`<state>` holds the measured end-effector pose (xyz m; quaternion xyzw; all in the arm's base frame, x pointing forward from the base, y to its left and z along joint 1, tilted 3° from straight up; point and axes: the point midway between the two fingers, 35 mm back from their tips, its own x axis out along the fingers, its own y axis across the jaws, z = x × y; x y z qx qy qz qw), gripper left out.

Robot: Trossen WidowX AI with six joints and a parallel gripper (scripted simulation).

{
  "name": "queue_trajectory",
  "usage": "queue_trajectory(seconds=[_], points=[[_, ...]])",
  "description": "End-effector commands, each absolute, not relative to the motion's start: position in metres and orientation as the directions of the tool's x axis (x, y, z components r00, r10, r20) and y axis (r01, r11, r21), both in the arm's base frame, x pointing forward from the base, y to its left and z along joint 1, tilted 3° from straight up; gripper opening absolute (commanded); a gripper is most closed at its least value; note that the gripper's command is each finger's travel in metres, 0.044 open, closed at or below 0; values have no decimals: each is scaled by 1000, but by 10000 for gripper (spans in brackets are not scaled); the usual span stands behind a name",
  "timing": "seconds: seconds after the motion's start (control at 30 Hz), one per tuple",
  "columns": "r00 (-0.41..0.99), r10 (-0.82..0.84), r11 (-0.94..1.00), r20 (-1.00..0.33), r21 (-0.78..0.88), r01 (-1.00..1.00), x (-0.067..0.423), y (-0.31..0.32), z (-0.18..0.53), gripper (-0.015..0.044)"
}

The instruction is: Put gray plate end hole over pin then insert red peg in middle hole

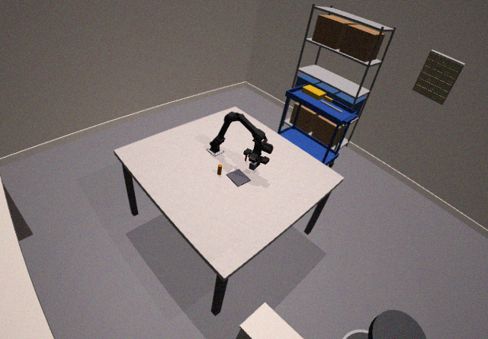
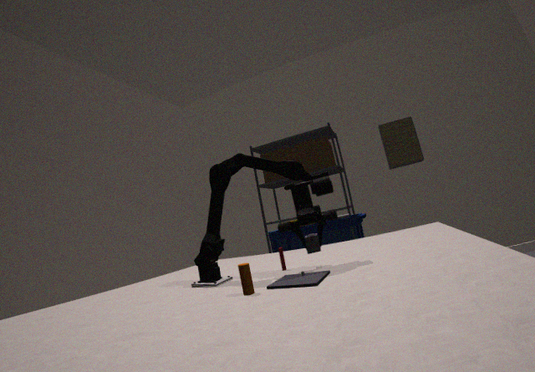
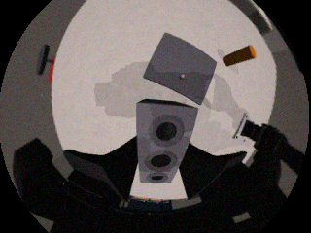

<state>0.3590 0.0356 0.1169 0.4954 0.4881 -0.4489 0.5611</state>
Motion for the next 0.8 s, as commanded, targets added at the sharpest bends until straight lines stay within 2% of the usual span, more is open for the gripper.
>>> queue_trajectory(seconds=[0.0,0.77], points=[[118,-16,102,-993,116,988,358,37,129,0],[77,-9,97,-997,76,992,342,39,191,0]])
